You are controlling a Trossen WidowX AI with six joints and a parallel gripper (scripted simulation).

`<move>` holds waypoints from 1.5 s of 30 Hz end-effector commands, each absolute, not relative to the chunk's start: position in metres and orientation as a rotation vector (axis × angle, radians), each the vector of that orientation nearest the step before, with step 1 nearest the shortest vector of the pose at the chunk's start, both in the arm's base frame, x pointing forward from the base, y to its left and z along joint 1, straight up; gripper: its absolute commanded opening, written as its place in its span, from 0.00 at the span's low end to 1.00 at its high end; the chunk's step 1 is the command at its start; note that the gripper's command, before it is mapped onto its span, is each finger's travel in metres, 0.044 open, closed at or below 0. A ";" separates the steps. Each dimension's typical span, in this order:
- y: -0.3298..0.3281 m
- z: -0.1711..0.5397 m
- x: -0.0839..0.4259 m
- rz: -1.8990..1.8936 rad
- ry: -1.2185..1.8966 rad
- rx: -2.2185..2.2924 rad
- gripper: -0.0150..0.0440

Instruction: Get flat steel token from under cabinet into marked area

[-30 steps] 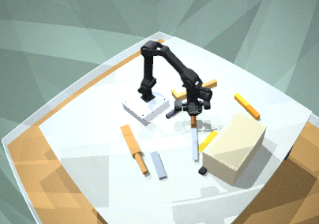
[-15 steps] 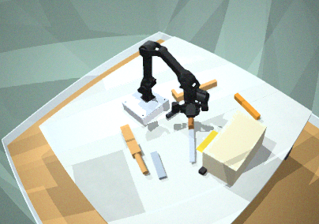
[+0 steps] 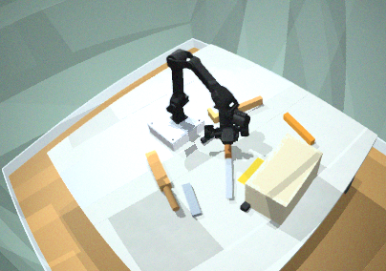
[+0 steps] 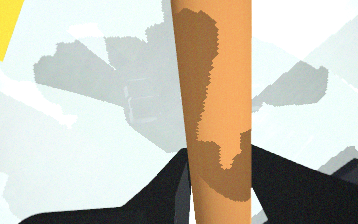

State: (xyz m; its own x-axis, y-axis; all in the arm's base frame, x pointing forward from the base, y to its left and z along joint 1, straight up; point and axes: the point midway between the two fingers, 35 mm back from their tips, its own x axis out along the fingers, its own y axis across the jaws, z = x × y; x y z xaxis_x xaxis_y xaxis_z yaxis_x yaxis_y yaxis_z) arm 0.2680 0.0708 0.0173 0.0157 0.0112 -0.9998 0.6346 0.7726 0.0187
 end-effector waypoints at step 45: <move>0.019 0.018 0.269 -0.523 1.480 0.547 0.25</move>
State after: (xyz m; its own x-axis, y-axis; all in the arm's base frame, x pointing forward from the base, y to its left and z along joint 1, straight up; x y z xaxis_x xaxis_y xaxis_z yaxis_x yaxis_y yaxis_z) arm 0.2675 0.0222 0.0176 0.0185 0.0084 -0.9998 0.6346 0.7726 0.0183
